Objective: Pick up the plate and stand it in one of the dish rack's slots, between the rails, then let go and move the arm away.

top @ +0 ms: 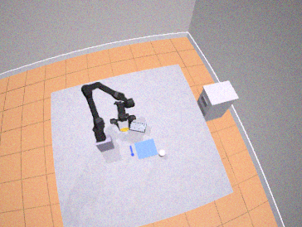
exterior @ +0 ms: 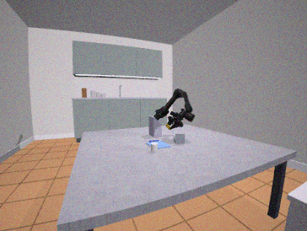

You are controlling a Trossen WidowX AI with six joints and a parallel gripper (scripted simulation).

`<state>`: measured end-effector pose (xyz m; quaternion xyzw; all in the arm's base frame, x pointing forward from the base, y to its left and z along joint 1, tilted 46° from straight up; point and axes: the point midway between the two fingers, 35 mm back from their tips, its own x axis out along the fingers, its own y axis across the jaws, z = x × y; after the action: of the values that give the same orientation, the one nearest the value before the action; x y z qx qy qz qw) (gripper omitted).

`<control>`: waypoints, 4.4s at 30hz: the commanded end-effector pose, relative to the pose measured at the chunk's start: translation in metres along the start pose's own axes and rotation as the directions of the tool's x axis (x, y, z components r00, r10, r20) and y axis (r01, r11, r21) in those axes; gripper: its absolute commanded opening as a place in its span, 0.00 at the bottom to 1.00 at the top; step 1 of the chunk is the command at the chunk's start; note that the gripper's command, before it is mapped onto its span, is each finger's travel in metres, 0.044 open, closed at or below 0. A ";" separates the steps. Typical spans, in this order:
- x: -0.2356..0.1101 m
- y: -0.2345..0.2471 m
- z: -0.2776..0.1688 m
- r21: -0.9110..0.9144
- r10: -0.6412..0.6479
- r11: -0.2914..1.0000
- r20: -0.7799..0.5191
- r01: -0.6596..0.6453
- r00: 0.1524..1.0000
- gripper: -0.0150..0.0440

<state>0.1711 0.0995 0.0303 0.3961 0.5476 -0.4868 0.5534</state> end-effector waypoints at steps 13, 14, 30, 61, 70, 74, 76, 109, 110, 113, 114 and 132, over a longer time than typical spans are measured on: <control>0.013 0.007 -0.011 -0.152 0.213 0.971 0.219 -0.182 0.952 0.25; 0.013 0.008 -0.012 -0.162 0.229 0.967 0.230 -0.195 0.946 0.25; 0.011 0.014 -0.030 -0.325 0.503 0.855 0.334 -0.404 0.797 0.25; -0.018 0.001 -0.076 -0.524 0.898 0.439 0.229 -0.730 0.376 0.25; -0.016 0.006 -0.074 -0.525 0.896 0.442 0.229 -0.728 0.379 0.25; -0.015 0.014 -0.072 -0.527 0.896 0.443 0.229 -0.725 0.381 0.25; -0.014 0.015 -0.071 -0.527 0.896 0.443 0.229 -0.725 0.381 0.25; -0.005 0.054 -0.059 -0.502 0.899 0.437 0.227 -0.747 0.374 0.25; -0.004 0.056 -0.058 -0.500 0.900 0.436 0.227 -0.748 0.373 0.25; -0.003 0.057 -0.058 -0.498 0.900 0.435 0.226 -0.750 0.372 0.25; -0.001 0.057 -0.061 -0.497 0.900 0.435 0.226 -0.751 0.372 0.25; 0.007 0.058 -0.069 -0.498 0.900 0.435 0.220 -0.751 0.376 0.30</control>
<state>0.2114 0.1786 0.0124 0.3993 0.1923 -0.1210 0.8882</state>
